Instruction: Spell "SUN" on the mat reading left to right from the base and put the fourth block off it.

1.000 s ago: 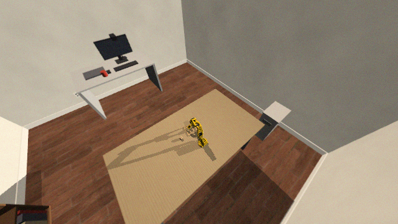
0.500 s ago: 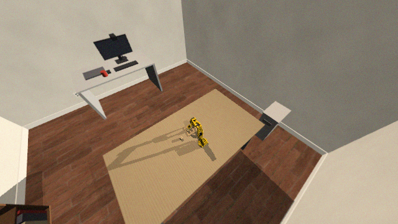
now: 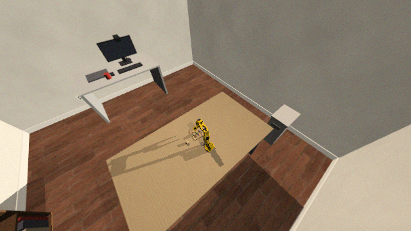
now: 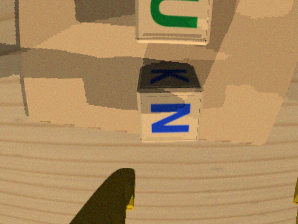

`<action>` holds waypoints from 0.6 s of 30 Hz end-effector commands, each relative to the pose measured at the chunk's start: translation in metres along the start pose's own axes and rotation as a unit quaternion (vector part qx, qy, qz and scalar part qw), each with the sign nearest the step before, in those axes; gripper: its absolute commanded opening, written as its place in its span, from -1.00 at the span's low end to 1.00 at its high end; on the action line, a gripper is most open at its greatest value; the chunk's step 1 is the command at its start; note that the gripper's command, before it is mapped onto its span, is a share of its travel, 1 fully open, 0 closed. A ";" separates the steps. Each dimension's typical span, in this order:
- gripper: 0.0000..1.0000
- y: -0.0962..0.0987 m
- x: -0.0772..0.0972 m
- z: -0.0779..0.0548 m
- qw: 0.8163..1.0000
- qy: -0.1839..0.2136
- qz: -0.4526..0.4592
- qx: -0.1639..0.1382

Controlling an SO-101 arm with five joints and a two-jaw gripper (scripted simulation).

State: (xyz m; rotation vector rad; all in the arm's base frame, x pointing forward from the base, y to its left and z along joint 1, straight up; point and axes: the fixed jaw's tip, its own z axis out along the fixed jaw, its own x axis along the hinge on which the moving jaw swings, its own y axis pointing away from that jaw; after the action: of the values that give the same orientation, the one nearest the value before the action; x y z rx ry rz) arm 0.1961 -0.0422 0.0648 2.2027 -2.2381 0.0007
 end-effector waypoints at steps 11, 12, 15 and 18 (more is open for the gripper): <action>-0.34 -0.005 0.000 -0.024 0.999 0.007 -0.001 0.041; -0.34 -0.005 0.000 -0.024 0.999 0.007 -0.001 0.041; -0.34 -0.005 0.000 -0.024 0.999 0.007 -0.001 0.041; -0.34 -0.005 0.000 -0.024 0.999 0.007 -0.001 0.041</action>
State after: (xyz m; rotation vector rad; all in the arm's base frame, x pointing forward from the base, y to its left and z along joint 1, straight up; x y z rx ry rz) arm 0.1945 -0.0419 0.0752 2.2036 -2.2390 0.0037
